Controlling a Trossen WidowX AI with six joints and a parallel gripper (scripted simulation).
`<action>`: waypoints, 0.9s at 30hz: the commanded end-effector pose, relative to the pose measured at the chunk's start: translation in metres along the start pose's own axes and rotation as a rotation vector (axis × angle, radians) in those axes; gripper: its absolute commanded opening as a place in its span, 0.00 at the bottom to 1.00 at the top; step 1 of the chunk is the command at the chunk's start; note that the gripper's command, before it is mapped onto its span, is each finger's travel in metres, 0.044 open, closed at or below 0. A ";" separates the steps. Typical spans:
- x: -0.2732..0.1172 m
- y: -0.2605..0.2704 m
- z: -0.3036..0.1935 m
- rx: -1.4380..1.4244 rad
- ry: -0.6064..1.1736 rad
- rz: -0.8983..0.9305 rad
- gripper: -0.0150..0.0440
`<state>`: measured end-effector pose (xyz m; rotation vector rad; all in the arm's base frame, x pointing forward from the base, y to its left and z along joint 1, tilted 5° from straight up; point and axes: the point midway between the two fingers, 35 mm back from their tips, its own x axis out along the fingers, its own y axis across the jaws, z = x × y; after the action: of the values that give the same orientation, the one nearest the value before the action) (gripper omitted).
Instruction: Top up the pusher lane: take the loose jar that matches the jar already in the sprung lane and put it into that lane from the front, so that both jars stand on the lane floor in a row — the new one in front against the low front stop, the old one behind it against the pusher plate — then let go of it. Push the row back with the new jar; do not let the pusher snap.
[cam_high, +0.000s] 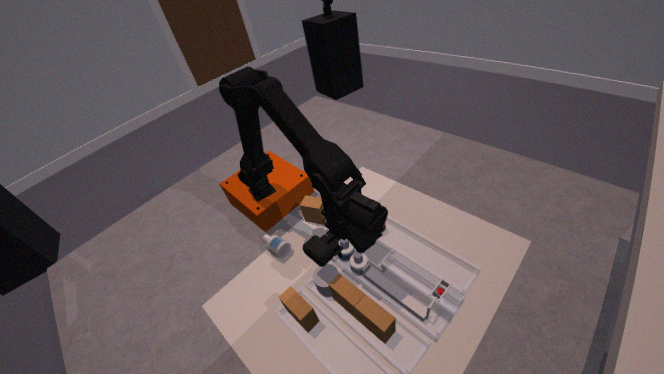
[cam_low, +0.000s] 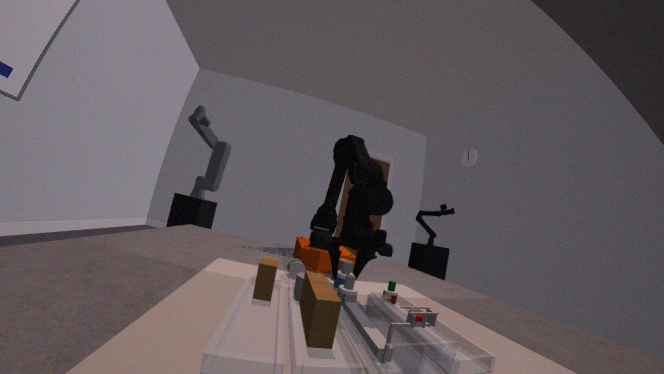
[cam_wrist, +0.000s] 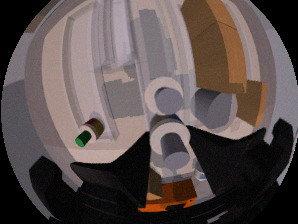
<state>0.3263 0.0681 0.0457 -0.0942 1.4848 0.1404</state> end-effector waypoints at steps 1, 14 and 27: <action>-0.004 0.000 0.009 -0.005 -0.030 -0.002 0.25; -0.004 0.000 0.011 -0.005 -0.030 -0.002 0.25; -0.001 0.000 0.012 -0.005 -0.030 -0.002 0.25</action>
<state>0.3296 0.0686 0.0450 -0.0940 1.4842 0.1402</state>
